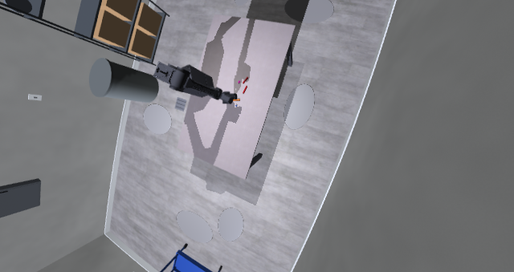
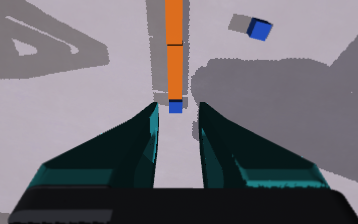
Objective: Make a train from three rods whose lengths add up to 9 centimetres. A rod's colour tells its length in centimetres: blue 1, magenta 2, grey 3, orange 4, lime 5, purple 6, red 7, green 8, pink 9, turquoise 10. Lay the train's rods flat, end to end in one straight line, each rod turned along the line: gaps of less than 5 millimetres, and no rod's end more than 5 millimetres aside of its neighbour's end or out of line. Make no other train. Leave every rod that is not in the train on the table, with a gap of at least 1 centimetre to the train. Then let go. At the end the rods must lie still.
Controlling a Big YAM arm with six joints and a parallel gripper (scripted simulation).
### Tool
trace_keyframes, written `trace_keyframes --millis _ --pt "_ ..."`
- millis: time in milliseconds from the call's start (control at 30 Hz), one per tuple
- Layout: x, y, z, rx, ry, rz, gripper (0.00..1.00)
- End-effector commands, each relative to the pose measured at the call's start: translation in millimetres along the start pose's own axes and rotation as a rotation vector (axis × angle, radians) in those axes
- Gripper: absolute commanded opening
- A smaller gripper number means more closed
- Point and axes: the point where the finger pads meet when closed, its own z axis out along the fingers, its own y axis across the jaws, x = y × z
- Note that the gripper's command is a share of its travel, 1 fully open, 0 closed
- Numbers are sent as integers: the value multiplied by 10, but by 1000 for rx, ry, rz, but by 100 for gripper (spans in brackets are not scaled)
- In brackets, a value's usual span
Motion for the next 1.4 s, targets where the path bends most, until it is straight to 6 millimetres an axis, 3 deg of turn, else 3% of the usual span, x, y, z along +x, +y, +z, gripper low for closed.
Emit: trace_keyframes --millis 0,267,500,533,1200,1367 --pt "-12 -8 -169 -3 -2 2 23" --pt "-5 -21 -464 -3 -2 2 23" --pt "117 32 -389 -18 32 3 23" --pt "88 19 -410 -15 24 3 100" --pt "58 5 -419 -11 16 3 100" --pt "-3 -25 -552 -3 -2 2 100"
